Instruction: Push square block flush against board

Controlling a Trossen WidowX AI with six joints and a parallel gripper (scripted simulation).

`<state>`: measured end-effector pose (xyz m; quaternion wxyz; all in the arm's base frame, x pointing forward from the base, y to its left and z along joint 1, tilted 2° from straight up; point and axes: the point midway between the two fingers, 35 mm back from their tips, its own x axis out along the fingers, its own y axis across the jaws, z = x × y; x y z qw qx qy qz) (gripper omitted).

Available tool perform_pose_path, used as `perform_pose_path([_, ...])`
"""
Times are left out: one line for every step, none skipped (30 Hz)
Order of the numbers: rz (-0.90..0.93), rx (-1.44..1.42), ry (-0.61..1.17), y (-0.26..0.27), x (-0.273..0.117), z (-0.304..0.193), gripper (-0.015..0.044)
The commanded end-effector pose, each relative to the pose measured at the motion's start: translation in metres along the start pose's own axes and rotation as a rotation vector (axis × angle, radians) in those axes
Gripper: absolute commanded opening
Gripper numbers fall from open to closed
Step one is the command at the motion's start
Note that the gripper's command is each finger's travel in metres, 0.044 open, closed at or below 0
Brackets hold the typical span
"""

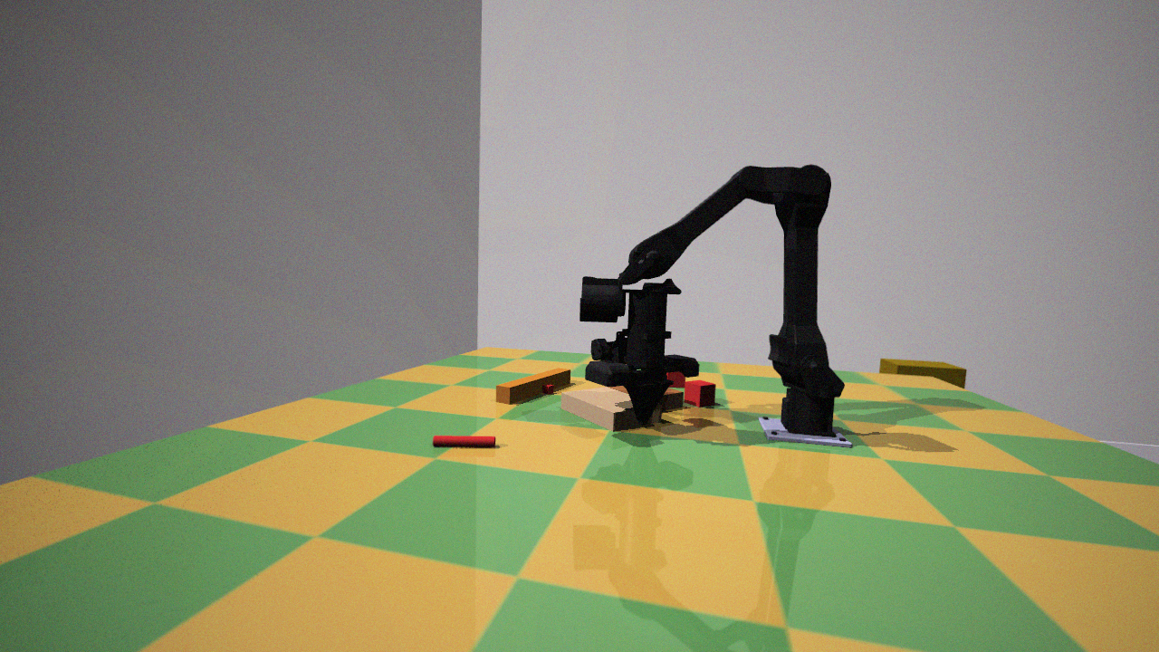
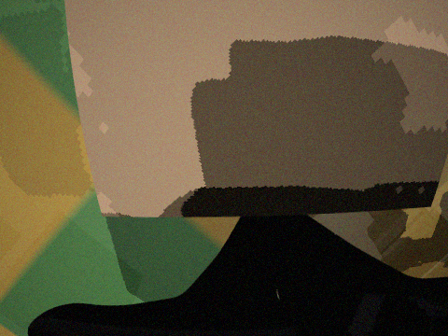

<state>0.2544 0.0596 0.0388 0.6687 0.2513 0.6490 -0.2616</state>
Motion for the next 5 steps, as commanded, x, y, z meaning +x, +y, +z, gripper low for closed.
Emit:
perform_pose_path([-0.004,-0.001,-0.002,-0.0005,0.0007,0.0021,0.0000])
perform_pose_path([-0.004,-0.001,-0.002,-0.0004,0.0007,0.0013,0.0000])
perform_pose_path([-0.004,-0.001,-0.002,-0.0003,0.0007,0.0002,0.0000])
perform_pose_path([-0.003,-0.001,-0.002,-0.0002,0.0007,-0.0011,0.0000])
perform_pose_path([-0.003,-0.001,-0.002,0.0000,0.0007,-0.0027,0.0000])
